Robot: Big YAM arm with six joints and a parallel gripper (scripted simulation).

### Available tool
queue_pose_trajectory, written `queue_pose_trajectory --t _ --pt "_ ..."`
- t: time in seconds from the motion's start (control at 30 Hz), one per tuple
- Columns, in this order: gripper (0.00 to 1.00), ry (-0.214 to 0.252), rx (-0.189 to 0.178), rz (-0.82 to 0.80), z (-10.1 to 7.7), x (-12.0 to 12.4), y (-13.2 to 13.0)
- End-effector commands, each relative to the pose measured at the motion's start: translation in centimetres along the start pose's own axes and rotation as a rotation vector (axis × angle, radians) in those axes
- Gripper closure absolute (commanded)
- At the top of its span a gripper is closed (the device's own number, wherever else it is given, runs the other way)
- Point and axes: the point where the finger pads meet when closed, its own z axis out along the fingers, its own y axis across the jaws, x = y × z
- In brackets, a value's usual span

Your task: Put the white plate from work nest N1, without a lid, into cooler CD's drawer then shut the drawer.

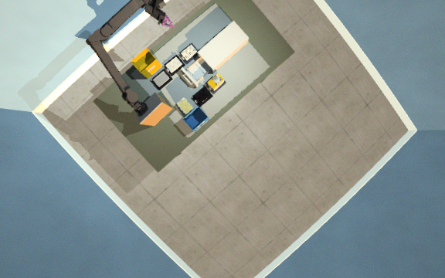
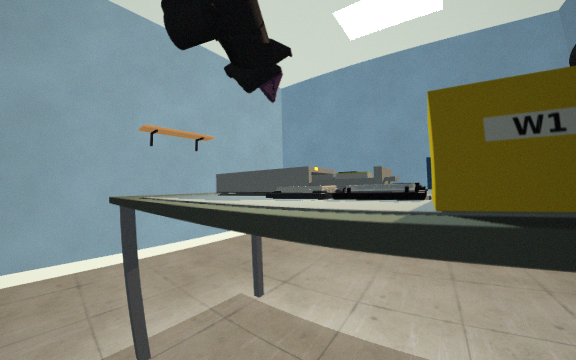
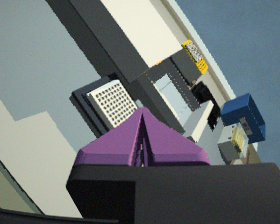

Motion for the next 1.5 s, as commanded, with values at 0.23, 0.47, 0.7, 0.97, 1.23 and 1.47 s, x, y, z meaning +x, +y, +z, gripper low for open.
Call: queue_pose_trajectory --t 0.23,0.47,0.7,0.97,1.23,1.47 --pt "1.0 0.07 0.004 -0.052 2.0 -2.5 -4.9" --pt "1.0 0.14 -0.01 -0.1 4.6 -2.3 -7.1" --pt "1.0 0.215 -0.025 -0.15 6.6 -1.8 -9.3" --pt "1.0 0.315 -0.062 -0.21 8.8 -1.1 -11.9" --pt "1.0 0.463 -0.104 -0.282 11.9 0.9 -15.3" --pt "1.0 0.488 -0.175 -0.303 12.3 0.9 -17.1"
